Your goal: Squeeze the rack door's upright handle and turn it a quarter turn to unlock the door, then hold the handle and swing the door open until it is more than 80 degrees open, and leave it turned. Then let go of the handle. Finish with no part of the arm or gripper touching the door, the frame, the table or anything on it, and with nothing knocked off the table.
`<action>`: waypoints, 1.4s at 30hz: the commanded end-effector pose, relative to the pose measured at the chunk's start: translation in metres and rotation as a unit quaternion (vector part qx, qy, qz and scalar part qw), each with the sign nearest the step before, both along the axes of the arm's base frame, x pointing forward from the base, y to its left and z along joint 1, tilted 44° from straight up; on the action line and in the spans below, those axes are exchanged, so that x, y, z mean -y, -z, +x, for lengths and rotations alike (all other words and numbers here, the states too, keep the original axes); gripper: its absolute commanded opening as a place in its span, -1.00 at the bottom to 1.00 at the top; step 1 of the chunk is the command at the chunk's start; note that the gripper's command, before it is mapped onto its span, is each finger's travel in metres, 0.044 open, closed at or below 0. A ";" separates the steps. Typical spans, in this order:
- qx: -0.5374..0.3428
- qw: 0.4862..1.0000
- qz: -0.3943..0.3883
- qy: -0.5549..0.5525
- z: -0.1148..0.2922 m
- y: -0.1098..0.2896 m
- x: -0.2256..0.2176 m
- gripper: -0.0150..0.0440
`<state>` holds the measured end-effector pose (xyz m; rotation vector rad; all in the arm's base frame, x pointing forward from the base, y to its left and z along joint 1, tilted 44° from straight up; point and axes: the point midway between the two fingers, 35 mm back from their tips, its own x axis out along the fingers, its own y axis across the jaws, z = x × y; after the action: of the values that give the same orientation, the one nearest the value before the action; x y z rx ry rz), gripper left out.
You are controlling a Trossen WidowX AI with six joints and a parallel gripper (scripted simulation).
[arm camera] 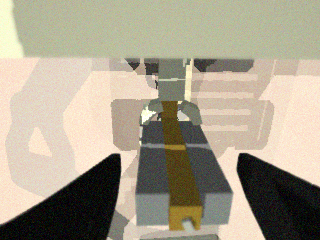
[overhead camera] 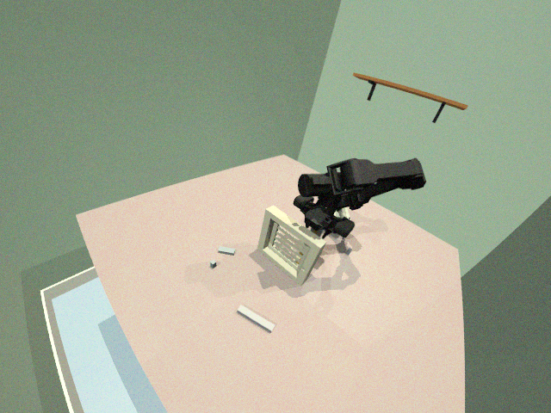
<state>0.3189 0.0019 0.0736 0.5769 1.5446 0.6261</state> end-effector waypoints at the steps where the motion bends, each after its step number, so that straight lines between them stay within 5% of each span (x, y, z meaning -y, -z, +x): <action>1: 0.002 1.000 0.001 0.003 -0.001 0.002 -0.004 0.47; 9: 0.002 1.000 0.002 0.002 -0.003 0.010 -0.012 0.47; 15: 0.002 1.000 0.002 0.002 -0.003 0.010 -0.012 -0.06; 32: 0.002 1.000 0.002 0.002 -0.003 0.010 -0.012 -0.44; 42: 0.095 0.991 0.010 -0.094 -0.003 0.010 -0.012 -0.45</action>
<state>0.3157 0.0139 0.0635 0.4593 1.4745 0.7479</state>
